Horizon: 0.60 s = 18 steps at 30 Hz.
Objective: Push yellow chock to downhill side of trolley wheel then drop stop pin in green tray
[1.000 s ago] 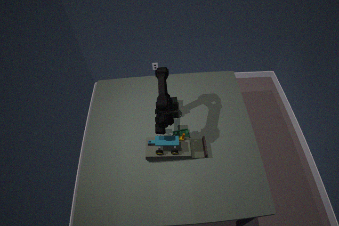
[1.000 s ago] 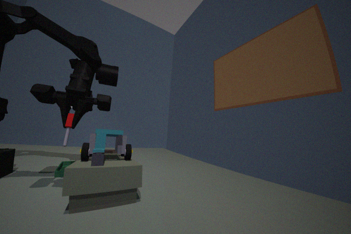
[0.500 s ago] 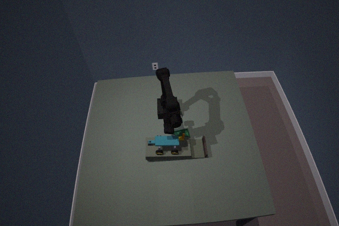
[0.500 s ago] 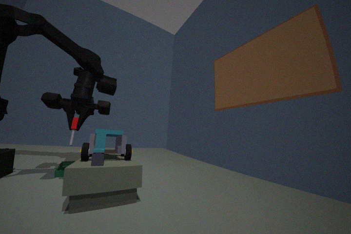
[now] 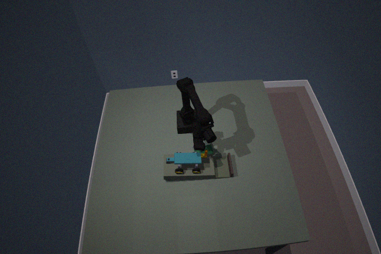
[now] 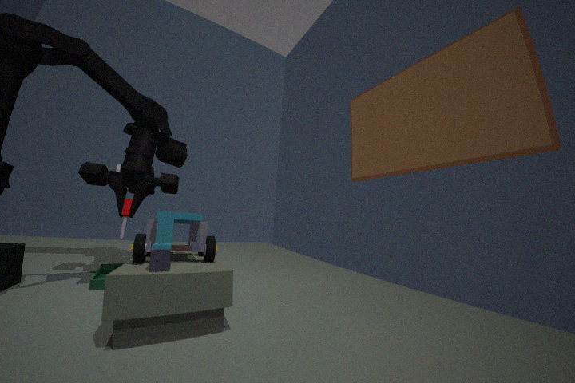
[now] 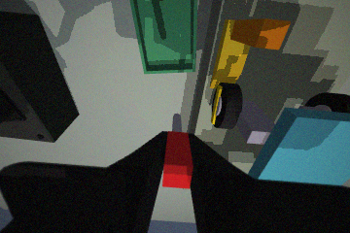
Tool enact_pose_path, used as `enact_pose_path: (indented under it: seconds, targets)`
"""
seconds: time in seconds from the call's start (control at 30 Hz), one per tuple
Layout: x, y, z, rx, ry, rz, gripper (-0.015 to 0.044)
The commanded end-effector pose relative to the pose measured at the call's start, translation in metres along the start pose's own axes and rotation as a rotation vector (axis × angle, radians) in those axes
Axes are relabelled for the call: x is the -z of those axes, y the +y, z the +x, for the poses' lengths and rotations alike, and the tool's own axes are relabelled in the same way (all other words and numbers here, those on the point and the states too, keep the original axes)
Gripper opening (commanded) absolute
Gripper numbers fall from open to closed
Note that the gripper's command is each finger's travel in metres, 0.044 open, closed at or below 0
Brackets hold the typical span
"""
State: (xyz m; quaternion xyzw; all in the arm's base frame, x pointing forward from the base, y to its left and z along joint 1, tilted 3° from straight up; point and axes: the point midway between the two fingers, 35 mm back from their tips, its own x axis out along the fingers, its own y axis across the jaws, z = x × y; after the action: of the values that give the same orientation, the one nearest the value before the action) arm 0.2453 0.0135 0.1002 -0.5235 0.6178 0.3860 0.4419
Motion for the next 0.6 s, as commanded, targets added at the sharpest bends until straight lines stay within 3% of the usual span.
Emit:
enact_pose_path:
  seconds: [0.0, 0.33, 0.57]
  targets:
    - [-0.018, 0.000, -0.003, -0.002, -0.005, 0.003, 0.0000]
    - [-0.055, 0.001, -0.009, -0.002, -0.008, 0.003, 0.0000]
    - [-0.055, 0.002, -0.009, 0.003, -0.020, -0.067, 0.0000]
